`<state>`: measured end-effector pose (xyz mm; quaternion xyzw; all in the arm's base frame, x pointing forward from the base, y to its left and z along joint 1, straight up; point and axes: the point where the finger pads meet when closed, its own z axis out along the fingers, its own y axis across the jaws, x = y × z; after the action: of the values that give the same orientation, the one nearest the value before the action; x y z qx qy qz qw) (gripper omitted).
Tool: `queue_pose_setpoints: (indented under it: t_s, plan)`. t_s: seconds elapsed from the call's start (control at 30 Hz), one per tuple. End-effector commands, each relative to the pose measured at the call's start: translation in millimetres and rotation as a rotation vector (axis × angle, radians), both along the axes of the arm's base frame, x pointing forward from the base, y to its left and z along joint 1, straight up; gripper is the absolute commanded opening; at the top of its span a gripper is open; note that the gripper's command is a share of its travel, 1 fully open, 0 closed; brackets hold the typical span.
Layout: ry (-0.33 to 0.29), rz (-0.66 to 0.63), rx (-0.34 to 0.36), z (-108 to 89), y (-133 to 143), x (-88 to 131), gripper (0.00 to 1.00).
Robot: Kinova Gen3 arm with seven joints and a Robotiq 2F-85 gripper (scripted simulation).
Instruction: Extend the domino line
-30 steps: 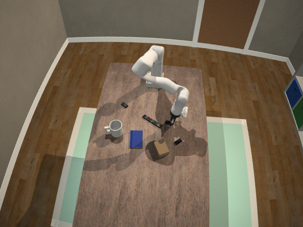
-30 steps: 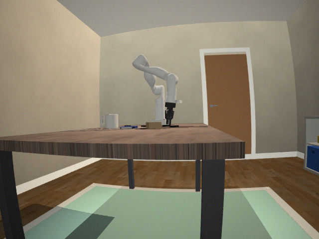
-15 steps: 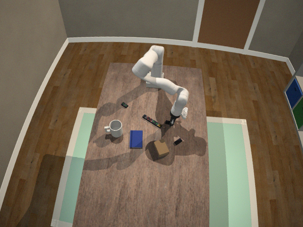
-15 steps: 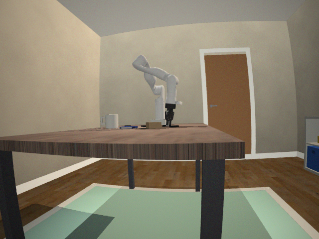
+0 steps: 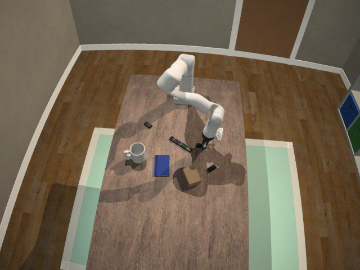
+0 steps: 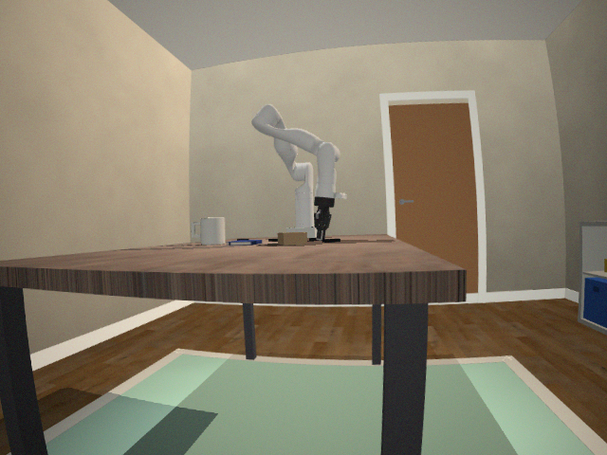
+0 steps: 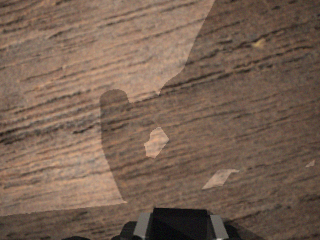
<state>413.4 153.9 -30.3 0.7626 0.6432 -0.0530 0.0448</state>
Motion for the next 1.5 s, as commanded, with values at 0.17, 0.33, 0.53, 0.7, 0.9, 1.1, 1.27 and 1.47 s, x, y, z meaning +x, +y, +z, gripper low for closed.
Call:
queue_pose_setpoints:
  t_s: [0.17,0.33,0.53,0.7,0.9,1.1,1.27,1.47]
  plan:
    - [-0.001,0.000,0.000,0.4,0.1,0.4,0.31]
    - [-0.001,0.000,0.000,0.4,0.1,0.4,0.31]
    - [-0.001,0.000,0.000,0.4,0.1,0.4,0.31]
    - [-0.001,0.000,0.000,0.4,0.1,0.4,0.31]
    - [-0.001,0.000,0.000,0.4,0.1,0.4,0.31]
    - [-0.001,0.000,0.000,4.8,0.1,0.4,0.31]
    - [-0.001,0.000,0.000,13.0,0.1,0.4,0.31]
    - [-0.001,0.000,0.000,42.8,0.0,0.3,0.31]
